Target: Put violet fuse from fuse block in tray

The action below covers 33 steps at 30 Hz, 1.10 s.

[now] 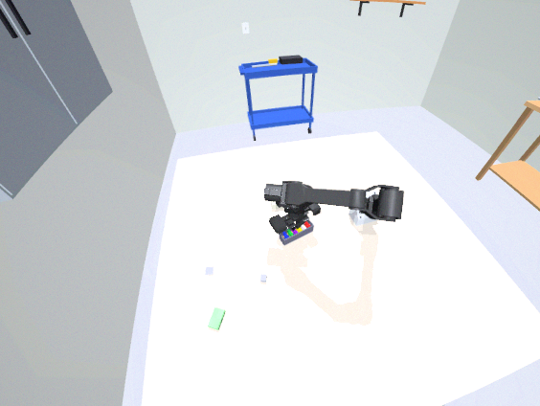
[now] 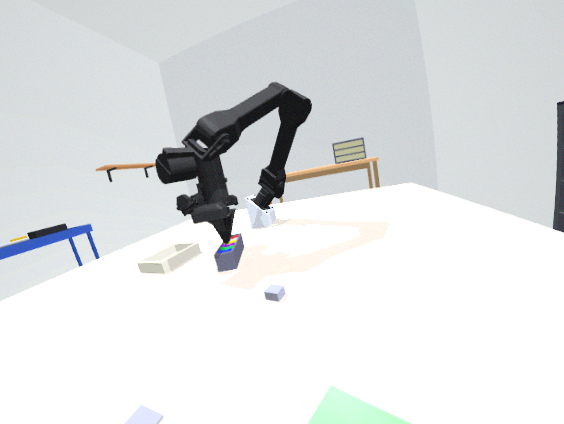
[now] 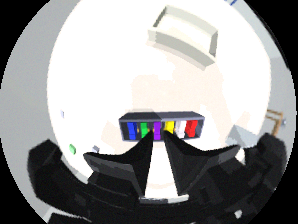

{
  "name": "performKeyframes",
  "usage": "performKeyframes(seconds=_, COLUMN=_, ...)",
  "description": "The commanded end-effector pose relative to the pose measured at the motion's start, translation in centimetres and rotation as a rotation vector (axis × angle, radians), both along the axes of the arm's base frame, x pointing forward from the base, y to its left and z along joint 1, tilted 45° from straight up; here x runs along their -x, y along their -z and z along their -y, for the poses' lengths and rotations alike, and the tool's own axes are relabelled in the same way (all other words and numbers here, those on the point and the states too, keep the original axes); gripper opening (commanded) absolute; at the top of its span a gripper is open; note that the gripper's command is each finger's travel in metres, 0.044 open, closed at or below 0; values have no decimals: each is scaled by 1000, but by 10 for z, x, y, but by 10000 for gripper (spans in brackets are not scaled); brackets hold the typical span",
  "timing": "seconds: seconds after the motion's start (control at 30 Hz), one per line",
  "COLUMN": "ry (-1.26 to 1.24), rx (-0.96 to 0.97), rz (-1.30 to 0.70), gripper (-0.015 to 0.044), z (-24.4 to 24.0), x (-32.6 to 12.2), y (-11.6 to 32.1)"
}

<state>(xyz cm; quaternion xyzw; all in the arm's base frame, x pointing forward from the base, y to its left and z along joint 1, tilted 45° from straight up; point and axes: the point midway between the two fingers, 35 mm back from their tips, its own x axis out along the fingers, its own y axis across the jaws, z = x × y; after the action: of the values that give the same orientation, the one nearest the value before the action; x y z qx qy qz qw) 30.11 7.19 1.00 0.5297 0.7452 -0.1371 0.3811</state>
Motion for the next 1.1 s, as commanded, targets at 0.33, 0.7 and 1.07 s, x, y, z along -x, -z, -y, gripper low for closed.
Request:
performKeyframes(seconds=0.33, ry=4, rx=-5, rz=-1, gripper=74, z=-3, x=0, y=3)
performKeyframes(seconds=0.7, ry=0, rx=-1, rz=1, gripper=61, z=-7, x=1, y=6)
performKeyframes(seconds=1.07, ry=0, rx=-1, rz=1, gripper=0, z=-7, x=1, y=6)
